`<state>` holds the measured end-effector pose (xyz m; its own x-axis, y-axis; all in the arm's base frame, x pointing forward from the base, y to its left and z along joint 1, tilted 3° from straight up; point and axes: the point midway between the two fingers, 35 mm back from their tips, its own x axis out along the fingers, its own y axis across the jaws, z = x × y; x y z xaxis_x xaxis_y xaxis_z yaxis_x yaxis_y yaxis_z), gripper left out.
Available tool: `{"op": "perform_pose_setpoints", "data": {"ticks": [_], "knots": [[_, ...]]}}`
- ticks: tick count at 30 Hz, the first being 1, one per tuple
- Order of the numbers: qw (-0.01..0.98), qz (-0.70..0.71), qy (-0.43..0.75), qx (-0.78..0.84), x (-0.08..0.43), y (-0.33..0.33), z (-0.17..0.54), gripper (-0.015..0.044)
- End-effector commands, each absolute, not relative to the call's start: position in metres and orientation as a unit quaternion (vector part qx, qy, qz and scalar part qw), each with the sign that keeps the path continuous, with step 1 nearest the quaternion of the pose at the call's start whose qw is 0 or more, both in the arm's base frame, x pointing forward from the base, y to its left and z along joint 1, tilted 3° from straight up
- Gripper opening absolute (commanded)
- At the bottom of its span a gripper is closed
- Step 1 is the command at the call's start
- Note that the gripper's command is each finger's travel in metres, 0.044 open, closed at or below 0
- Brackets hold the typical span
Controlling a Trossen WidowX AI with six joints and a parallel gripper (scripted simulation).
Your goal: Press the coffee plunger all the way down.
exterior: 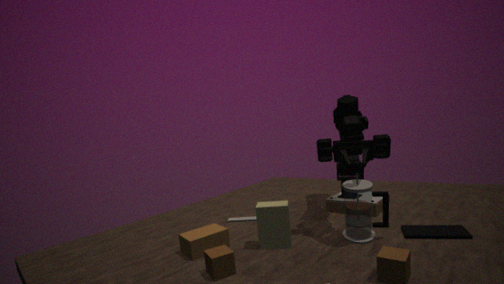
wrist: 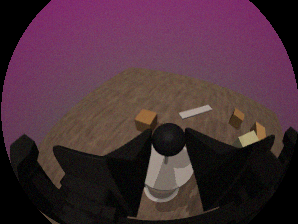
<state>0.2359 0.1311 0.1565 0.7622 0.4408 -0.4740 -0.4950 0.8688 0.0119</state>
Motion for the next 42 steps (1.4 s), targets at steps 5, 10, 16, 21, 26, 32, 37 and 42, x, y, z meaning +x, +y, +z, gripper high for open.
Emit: {"op": "perform_pose_setpoints", "data": {"ticks": [5,10,16,21,26,32,37,42], "knots": [[0.930,0.246,0.267,-0.059,0.2354,0.1311,0.1386,0.0126],[0.930,0.246,0.267,-0.059,0.2366,0.1319,0.1391,0.0126],[0.930,0.246,0.267,-0.059,0.2379,0.1326,0.1395,0.0126],[0.930,0.246,0.267,-0.059,0.2387,0.1330,0.1398,0.0126],[0.930,0.246,0.267,-0.059,0.2396,0.1336,0.1400,0.0126],[0.930,0.246,0.267,-0.059,0.2405,0.1341,0.1402,0.0126],[0.930,0.246,0.267,-0.059,0.2412,0.1345,0.1408,0.0126],[0.930,0.246,0.267,-0.059,0.2419,0.1349,0.1414,0.0126]]}}
